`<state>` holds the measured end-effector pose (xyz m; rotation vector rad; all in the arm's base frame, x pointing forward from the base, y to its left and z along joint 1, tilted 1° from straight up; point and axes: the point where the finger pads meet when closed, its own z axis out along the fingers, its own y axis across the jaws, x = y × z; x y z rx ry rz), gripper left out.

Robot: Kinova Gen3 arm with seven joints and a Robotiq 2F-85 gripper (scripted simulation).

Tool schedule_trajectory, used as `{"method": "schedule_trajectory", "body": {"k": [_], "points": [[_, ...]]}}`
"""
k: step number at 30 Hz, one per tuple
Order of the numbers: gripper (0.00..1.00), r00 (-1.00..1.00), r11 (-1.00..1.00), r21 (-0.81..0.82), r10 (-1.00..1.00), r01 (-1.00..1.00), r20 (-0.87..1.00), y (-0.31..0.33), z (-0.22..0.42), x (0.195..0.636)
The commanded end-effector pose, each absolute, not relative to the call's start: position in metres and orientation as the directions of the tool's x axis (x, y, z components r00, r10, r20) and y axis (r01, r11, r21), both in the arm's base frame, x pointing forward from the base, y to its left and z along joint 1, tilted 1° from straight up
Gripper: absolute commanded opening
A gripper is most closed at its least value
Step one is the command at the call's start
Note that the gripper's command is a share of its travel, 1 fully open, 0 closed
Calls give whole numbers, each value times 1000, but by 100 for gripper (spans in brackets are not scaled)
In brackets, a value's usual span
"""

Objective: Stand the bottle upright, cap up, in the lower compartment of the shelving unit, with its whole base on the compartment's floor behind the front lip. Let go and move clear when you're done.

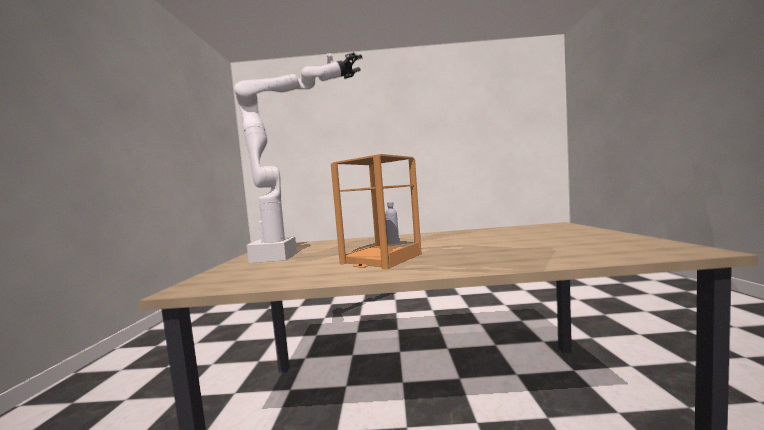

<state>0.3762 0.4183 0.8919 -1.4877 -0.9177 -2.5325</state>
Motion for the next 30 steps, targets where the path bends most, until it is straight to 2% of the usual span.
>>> {"method": "schedule_trajectory", "body": {"k": [1,30], "points": [[82,-535,-822,466,246,327,808,418,893,377],[82,-507,-867,388,193,312,840,440,875,374]]}}
